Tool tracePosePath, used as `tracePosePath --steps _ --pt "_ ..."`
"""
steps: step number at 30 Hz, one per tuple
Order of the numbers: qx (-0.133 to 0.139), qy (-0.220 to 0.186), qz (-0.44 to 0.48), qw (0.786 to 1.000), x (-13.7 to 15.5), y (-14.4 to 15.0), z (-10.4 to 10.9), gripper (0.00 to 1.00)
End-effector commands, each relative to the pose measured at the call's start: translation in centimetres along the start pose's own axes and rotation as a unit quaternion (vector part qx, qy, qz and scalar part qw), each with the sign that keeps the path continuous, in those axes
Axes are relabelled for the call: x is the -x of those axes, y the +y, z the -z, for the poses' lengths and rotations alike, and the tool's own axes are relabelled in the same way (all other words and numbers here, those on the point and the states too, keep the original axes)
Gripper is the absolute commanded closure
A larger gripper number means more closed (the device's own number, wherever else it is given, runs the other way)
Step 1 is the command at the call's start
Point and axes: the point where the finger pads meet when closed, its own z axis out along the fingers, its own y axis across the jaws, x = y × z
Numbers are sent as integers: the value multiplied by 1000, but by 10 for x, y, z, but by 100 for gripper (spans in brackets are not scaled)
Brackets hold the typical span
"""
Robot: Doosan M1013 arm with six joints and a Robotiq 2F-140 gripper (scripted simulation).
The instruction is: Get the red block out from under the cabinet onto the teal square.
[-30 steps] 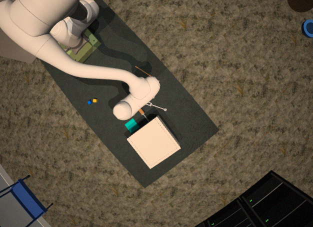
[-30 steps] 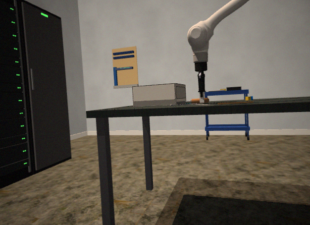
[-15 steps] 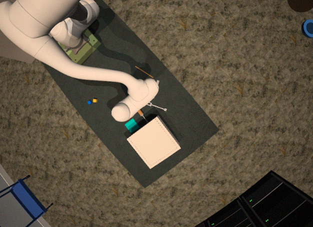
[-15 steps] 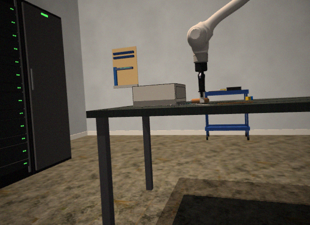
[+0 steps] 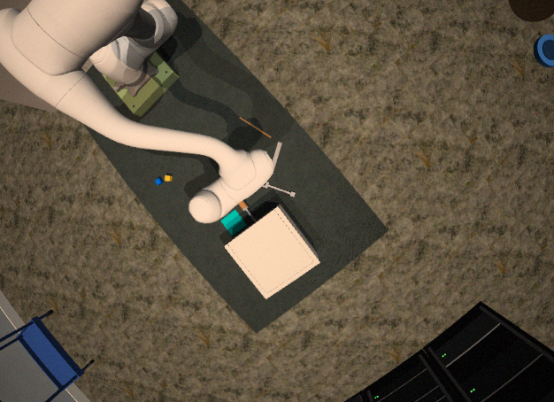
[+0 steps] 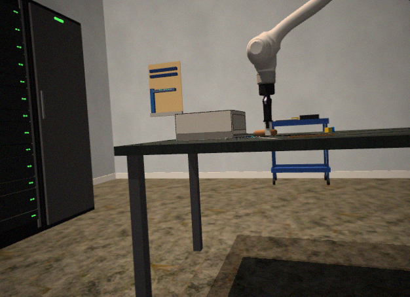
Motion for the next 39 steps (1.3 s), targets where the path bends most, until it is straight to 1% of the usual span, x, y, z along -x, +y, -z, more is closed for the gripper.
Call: tracePosePath --steps 1,11,39 --pt "-1 0 1 1000 1 13 0 100" --pt "-1 0 1 1000 1 27 0 100" --pt "-1 0 1 1000 1 27 0 100"
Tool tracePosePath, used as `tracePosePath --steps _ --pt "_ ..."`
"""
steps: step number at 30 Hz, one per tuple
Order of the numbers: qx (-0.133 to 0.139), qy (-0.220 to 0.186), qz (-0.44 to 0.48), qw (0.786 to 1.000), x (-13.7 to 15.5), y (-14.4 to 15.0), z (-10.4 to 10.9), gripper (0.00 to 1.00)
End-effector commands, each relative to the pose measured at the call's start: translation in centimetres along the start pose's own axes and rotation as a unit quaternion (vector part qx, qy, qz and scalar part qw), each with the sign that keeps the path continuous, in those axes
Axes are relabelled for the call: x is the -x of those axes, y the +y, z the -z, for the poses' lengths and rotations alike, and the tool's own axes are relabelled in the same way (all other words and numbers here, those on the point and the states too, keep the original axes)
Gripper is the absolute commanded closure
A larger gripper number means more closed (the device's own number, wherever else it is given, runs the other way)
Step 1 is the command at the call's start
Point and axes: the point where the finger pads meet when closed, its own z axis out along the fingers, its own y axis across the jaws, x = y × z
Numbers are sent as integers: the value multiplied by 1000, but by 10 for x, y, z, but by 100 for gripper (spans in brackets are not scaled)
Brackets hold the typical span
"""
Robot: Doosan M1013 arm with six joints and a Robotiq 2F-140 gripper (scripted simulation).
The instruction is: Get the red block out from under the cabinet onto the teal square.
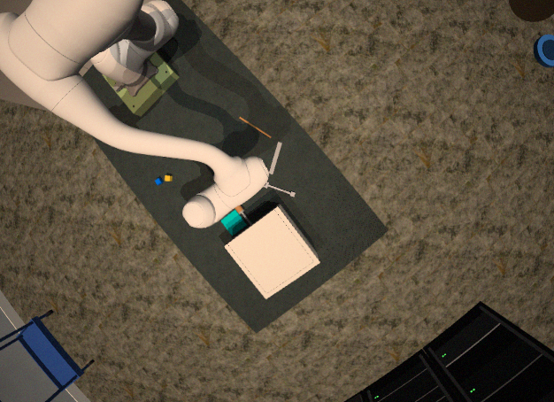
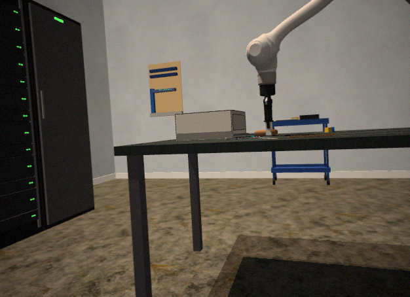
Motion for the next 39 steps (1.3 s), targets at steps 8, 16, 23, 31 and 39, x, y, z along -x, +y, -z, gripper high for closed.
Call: tracePosePath --steps 8,16,23,31,39 --pt "-1 0 1 1000 1 2 1 100" --pt "-1 0 1 1000 1 2 1 100" --pt "-1 0 1 1000 1 2 1 100" --pt "-1 0 1 1000 3 2 1 100" --pt "-1 0 1 1000 8 2 1 100"
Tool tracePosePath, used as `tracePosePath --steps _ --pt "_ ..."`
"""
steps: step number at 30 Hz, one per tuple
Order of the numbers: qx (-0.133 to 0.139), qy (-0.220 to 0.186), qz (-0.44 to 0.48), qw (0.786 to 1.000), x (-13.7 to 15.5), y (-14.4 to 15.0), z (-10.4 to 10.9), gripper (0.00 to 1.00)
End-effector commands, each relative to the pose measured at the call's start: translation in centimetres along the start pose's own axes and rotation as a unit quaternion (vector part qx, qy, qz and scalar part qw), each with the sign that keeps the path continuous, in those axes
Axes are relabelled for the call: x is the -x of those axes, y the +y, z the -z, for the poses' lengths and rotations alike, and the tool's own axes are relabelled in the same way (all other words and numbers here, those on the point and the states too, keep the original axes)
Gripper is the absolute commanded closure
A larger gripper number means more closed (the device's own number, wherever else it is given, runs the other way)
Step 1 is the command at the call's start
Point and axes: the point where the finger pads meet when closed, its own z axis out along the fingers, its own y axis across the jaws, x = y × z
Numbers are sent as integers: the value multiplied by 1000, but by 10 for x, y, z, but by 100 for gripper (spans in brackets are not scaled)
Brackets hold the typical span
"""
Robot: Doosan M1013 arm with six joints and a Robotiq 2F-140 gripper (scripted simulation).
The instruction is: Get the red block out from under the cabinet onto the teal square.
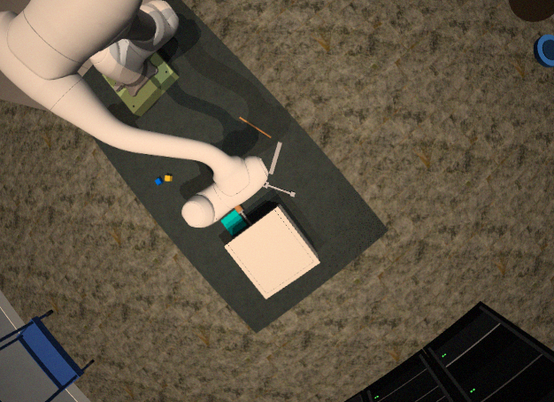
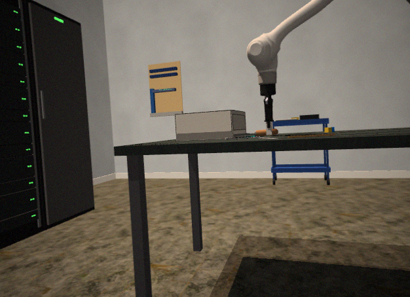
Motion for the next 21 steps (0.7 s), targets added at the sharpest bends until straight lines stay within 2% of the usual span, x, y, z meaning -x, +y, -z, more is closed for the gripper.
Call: tracePosePath --steps 1,21 --pt "-1 0 1 1000 7 2 -1 100" --pt "-1 0 1 1000 31 2 -1 100"
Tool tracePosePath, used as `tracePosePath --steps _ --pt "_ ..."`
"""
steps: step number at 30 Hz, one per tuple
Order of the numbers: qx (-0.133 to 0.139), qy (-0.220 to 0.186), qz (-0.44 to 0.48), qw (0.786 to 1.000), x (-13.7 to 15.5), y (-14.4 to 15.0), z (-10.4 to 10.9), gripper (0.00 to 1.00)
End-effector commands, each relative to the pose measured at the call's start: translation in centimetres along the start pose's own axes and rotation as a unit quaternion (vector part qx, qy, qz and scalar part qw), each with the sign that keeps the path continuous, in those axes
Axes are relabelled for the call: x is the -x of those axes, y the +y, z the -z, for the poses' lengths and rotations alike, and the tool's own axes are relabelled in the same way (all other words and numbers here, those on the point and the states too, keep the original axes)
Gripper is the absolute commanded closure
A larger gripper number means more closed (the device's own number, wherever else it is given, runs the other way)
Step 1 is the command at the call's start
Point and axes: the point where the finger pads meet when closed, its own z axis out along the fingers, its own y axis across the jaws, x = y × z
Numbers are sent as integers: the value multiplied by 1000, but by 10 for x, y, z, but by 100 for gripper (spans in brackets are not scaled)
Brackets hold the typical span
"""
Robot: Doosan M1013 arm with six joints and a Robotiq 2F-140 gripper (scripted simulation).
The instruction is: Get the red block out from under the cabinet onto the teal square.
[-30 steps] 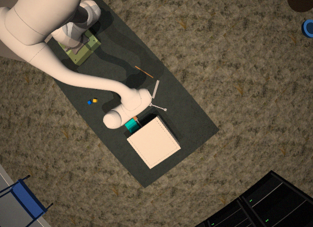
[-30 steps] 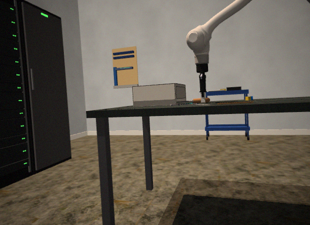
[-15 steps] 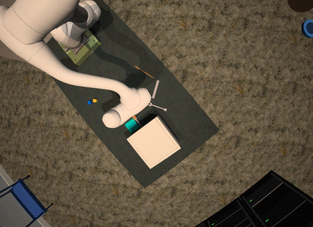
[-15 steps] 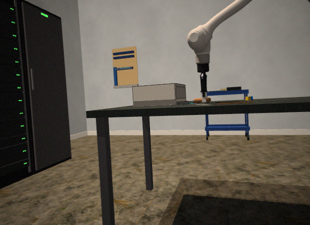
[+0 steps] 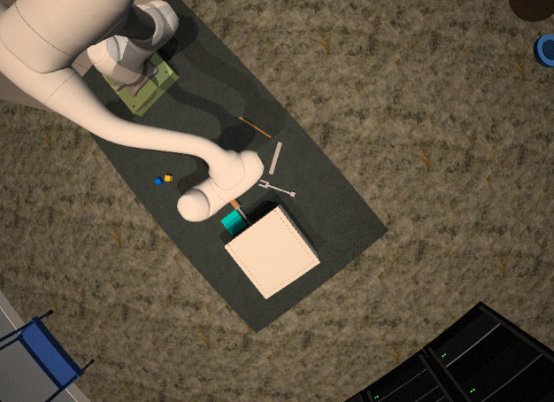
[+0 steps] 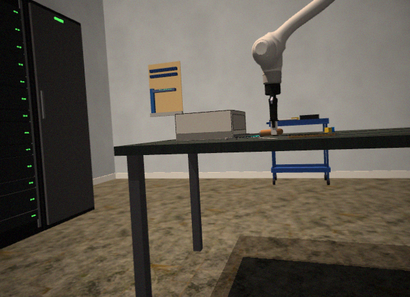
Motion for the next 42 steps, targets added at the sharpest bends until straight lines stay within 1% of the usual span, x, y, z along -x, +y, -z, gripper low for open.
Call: tracePosePath --steps 1,14,16,31,33,42 --pt "0 0 2 1000 10 2 -1 100" --pt "0 0 1 1000 43 1 -1 100" --pt "0 0 1 1000 43 1 -1 100" --pt "0 0 1 1000 89 1 -1 100" --pt "0 0 1 1000 89 1 -1 100" --pt "0 0 0 1000 116 1 -1 100"
